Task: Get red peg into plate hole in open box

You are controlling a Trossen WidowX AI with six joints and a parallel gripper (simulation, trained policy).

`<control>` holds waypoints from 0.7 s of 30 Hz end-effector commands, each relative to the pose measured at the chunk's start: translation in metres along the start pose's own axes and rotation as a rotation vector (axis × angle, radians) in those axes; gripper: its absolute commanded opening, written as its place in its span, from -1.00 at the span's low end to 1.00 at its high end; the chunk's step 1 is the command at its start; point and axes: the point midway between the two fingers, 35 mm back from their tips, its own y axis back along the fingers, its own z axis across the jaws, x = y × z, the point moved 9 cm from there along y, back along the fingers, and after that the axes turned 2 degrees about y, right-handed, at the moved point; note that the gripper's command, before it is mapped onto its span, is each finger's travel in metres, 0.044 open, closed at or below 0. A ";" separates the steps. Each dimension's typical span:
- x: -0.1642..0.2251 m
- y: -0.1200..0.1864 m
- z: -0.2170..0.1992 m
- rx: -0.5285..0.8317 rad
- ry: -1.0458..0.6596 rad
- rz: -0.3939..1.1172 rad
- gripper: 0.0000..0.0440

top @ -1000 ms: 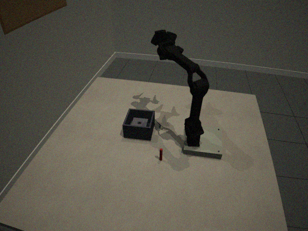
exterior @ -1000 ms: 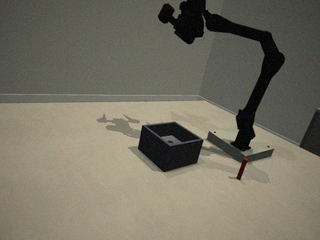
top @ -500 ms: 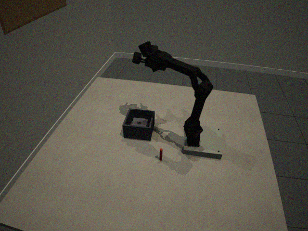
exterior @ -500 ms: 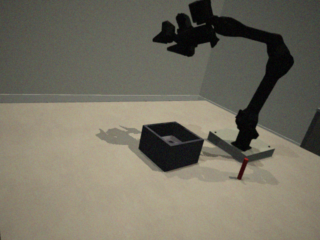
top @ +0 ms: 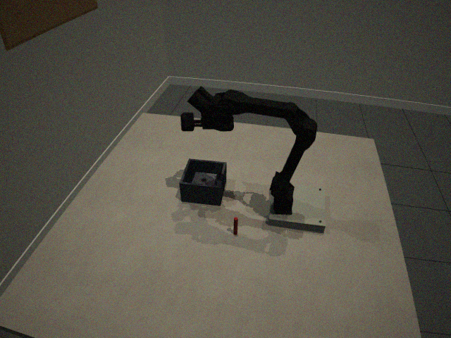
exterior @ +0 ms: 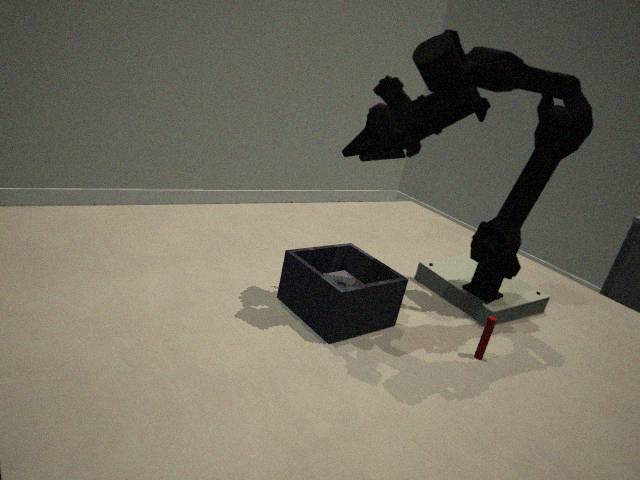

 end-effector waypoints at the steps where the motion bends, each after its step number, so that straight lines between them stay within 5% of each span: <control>1: 0.030 0.011 0.004 -0.025 0.050 0.099 1.00; 21: 0.168 0.061 -0.016 0.027 0.290 0.529 1.00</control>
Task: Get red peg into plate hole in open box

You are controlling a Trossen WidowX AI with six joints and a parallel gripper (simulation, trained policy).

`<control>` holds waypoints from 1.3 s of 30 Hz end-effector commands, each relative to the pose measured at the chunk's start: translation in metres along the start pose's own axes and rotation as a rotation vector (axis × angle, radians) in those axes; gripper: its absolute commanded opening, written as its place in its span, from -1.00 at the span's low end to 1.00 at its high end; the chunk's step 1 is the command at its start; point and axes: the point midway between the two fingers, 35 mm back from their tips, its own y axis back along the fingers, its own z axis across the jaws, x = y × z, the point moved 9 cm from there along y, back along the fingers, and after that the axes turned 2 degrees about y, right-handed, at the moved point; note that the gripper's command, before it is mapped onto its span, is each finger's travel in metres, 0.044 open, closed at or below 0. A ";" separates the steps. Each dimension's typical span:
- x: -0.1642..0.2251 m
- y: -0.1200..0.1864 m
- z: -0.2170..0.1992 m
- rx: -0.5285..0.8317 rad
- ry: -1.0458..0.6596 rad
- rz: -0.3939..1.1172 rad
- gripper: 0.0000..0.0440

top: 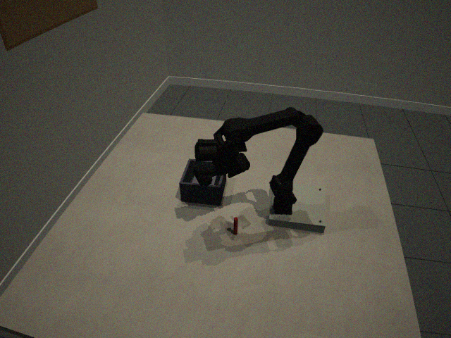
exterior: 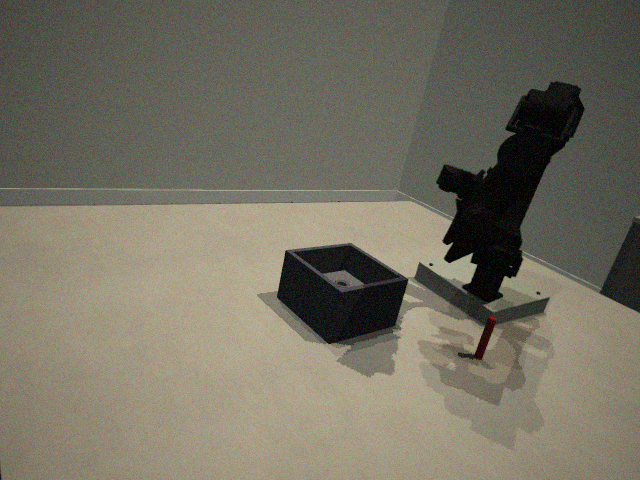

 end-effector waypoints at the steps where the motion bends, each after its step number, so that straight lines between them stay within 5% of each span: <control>1: 0.022 -0.008 -0.002 0.037 0.020 0.061 1.00; 28: 0.110 -0.110 -0.005 0.039 -0.015 0.213 0.95; 39: 0.115 -0.117 -0.010 0.057 -0.037 0.292 -0.26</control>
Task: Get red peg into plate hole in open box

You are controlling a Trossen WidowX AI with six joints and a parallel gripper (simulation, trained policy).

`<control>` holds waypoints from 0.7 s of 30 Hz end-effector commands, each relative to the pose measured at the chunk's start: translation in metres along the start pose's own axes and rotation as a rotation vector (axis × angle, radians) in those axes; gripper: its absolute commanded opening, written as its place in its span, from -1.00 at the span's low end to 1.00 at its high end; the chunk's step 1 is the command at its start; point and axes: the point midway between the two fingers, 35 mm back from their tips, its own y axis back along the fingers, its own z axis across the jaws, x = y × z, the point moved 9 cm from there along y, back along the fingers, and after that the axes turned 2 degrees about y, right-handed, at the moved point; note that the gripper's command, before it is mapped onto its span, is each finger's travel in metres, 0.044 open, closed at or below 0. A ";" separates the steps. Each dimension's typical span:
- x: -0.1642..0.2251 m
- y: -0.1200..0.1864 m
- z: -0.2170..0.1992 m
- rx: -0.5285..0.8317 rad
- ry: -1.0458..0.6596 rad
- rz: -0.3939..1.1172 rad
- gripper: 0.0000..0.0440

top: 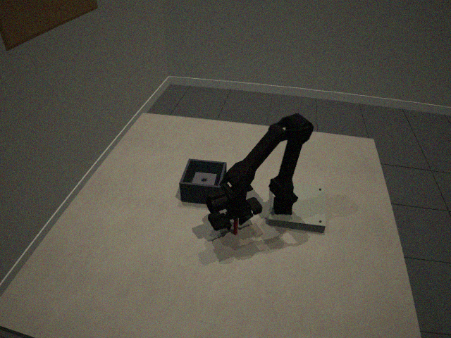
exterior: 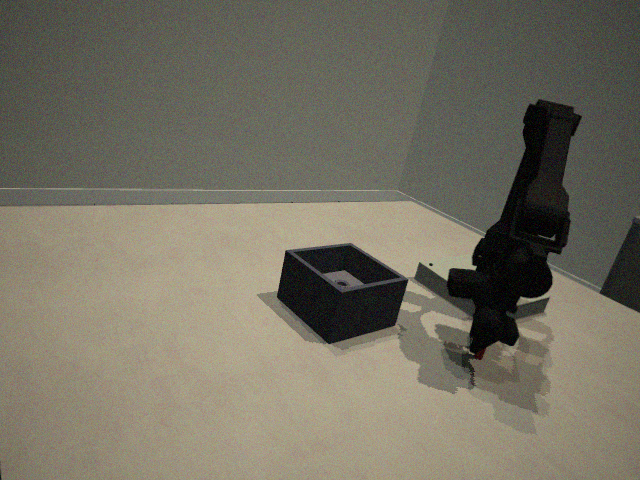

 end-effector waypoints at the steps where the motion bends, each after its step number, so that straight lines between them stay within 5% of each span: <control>1: 0.000 -0.001 -0.001 0.006 0.001 0.031 -0.38; 6: -0.003 0.000 -0.001 0.007 0.009 0.071 -0.98; 21: -0.029 0.048 0.000 -0.047 0.117 -0.064 -1.00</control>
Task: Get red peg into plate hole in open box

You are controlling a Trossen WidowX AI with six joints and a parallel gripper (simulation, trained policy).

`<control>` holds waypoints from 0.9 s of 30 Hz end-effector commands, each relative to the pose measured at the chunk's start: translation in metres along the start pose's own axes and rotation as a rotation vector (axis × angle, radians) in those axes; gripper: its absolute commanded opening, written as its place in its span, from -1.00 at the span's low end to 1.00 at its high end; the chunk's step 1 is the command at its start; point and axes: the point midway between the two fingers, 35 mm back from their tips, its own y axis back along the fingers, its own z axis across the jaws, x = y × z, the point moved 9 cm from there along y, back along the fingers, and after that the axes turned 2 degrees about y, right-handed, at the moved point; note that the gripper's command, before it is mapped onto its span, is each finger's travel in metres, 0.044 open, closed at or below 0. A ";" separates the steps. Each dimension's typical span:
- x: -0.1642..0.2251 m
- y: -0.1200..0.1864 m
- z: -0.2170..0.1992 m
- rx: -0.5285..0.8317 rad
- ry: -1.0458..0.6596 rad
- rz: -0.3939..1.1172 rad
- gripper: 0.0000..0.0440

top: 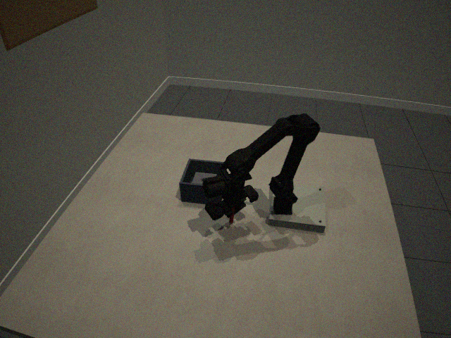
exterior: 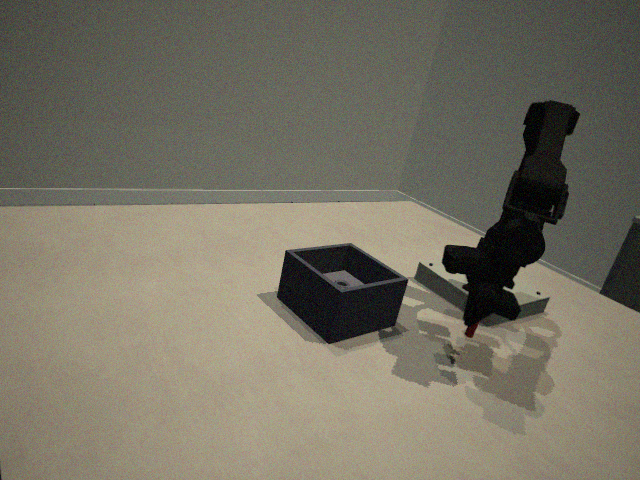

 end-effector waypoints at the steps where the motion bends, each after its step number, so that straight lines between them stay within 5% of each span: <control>1: -0.009 0.014 0.000 -0.012 0.025 -0.037 -1.00; 12: -0.043 0.048 0.000 -0.021 0.045 -0.125 -1.00; 27: -0.101 0.055 -0.008 -0.002 -0.032 -0.189 -1.00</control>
